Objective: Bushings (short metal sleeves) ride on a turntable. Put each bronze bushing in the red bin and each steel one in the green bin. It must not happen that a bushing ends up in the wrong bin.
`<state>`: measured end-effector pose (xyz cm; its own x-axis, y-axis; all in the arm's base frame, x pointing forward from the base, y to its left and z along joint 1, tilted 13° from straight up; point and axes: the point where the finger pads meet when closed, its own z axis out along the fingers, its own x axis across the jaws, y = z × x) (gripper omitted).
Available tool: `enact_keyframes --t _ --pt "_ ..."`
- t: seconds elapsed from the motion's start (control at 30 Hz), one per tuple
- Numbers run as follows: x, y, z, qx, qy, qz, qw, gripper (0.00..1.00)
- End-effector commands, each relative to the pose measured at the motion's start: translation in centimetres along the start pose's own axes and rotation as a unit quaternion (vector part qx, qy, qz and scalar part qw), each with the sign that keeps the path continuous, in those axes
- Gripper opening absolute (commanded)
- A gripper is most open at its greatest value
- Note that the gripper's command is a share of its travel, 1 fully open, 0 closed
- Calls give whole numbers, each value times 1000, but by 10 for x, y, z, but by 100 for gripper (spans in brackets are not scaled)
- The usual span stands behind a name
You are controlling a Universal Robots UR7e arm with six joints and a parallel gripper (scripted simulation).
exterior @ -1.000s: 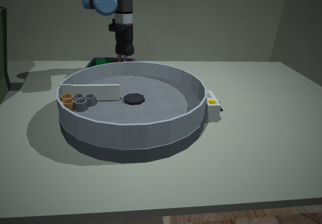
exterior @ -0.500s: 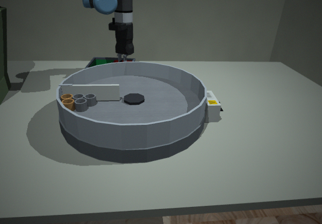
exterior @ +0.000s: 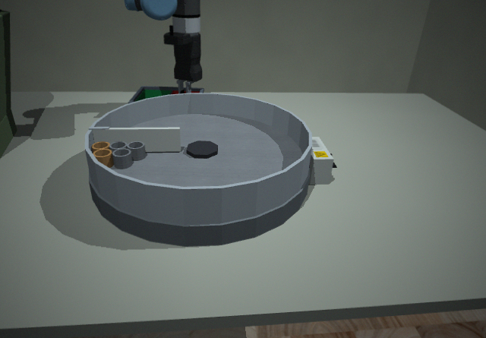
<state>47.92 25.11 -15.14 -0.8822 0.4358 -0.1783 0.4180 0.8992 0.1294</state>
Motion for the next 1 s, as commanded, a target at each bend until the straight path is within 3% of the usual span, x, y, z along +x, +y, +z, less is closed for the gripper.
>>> enact_keyframes --t 0.0,0.97 --pt "0 0 -2 -1 -1 0 1000 42" --pt "0 0 -10 -1 -1 0 1000 42"
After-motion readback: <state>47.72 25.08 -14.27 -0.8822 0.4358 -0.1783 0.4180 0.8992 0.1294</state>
